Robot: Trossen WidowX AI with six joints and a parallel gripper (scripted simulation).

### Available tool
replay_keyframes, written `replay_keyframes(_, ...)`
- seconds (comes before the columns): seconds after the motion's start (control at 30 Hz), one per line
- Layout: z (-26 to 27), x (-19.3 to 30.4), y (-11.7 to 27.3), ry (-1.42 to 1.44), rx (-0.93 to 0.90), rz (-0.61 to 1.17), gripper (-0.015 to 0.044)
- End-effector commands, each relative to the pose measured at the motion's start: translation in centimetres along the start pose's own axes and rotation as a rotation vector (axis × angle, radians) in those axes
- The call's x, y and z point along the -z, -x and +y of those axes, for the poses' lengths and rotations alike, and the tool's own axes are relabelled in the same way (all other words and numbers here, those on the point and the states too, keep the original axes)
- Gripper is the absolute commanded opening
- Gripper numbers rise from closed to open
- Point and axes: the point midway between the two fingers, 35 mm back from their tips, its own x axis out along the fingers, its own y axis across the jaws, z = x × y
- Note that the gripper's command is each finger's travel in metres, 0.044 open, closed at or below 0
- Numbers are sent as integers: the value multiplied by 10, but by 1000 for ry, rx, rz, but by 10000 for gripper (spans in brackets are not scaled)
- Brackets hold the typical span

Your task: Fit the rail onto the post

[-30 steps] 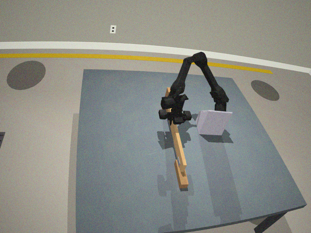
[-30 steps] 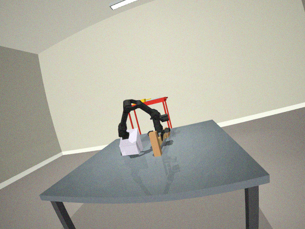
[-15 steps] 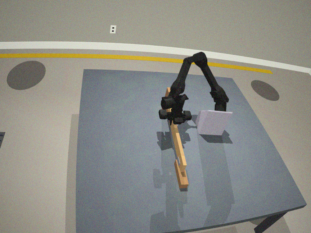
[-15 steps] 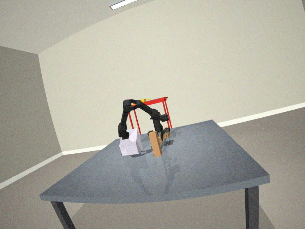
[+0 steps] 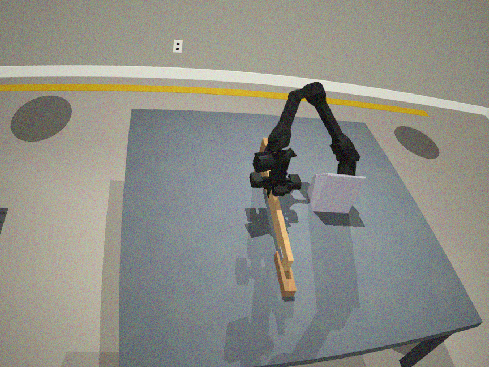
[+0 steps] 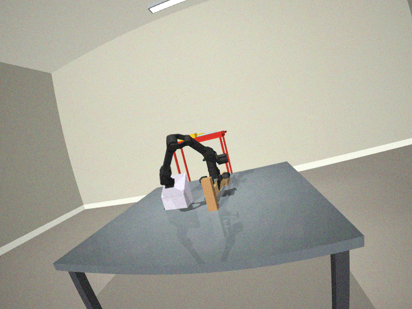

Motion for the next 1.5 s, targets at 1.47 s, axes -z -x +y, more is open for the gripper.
replay_keyframes(1.47,-2,8,4,2,8,-4,0)
